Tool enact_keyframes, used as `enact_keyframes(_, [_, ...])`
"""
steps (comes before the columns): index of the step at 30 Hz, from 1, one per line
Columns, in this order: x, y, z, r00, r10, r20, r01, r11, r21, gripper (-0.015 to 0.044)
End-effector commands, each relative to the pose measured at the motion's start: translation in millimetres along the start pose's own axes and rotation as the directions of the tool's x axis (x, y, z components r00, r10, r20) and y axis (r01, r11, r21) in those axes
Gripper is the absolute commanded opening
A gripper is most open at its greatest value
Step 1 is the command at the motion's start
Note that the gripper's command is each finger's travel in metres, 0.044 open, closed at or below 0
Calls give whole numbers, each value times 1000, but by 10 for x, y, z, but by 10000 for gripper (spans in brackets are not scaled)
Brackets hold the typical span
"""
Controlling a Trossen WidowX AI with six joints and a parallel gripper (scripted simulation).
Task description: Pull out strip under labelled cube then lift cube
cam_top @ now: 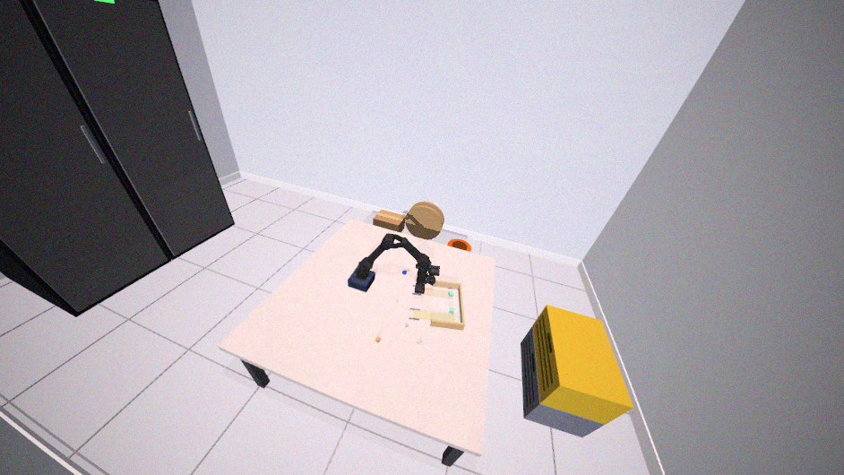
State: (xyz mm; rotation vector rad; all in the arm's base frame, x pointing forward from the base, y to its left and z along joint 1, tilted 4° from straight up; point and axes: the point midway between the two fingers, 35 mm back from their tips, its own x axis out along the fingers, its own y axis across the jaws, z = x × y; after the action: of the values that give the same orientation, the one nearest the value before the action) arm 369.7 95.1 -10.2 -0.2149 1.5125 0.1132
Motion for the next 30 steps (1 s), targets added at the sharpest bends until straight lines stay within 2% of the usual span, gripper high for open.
enact_keyframes(1, [25,4,-2,1000,3,0,-3,1000,-3,0])
enact_keyframes(30, [43,-15,-372,1000,2,-3,-3,1000,-4,0])
